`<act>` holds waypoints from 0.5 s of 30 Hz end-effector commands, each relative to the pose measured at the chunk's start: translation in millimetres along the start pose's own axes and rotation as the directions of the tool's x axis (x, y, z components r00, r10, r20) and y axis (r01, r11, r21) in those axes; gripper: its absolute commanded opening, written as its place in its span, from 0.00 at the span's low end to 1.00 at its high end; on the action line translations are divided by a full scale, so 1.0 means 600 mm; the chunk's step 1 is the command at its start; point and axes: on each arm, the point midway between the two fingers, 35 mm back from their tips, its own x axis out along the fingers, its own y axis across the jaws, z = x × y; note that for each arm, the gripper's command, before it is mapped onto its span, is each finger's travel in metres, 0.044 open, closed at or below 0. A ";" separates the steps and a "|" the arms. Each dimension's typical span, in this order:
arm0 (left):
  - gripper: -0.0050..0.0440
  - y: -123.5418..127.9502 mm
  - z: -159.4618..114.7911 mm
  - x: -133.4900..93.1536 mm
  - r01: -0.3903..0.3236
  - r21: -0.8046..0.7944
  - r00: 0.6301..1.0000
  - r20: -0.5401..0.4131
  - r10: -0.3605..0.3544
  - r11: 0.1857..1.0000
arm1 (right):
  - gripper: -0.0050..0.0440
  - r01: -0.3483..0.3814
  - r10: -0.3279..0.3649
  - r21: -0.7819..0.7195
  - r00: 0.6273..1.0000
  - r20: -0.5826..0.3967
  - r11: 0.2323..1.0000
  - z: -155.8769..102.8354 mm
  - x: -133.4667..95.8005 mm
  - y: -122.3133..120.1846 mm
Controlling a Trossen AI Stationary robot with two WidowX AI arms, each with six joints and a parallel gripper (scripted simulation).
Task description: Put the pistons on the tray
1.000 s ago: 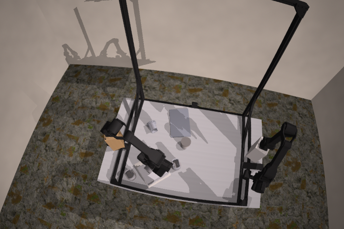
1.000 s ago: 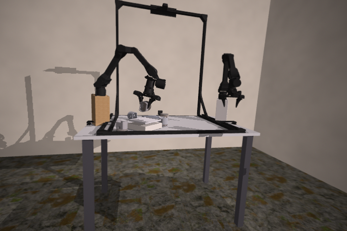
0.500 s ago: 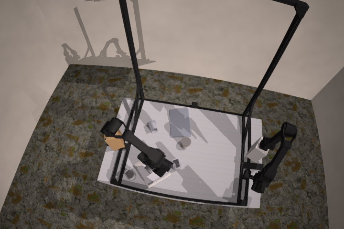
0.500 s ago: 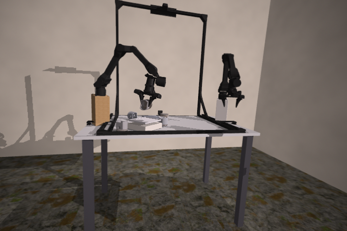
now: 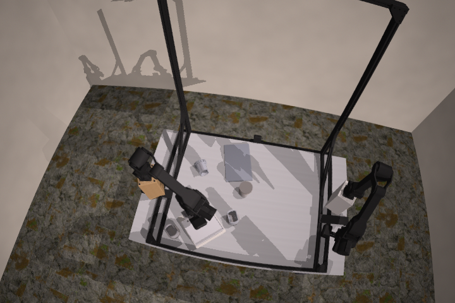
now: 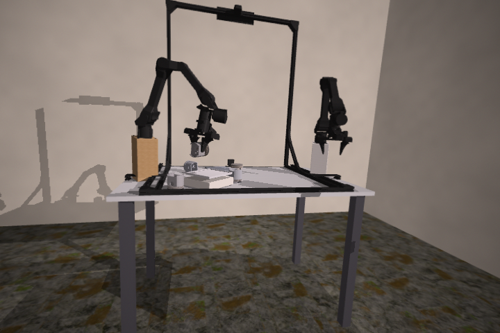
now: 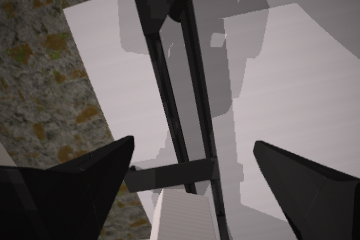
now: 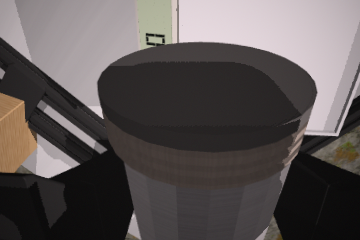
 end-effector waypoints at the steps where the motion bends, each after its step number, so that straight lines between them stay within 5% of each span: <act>1: 1.00 0.000 0.000 0.000 0.002 0.001 1.000 0.000 -0.002 1.000 | 0.43 0.000 -0.002 0.101 1.000 0.022 0.995 -0.005 -0.001 0.013; 15: 1.00 0.000 0.000 0.000 0.002 0.001 1.000 0.000 -0.002 1.000 | 0.43 -0.027 -0.004 0.404 0.997 0.077 0.914 -0.005 -0.001 0.013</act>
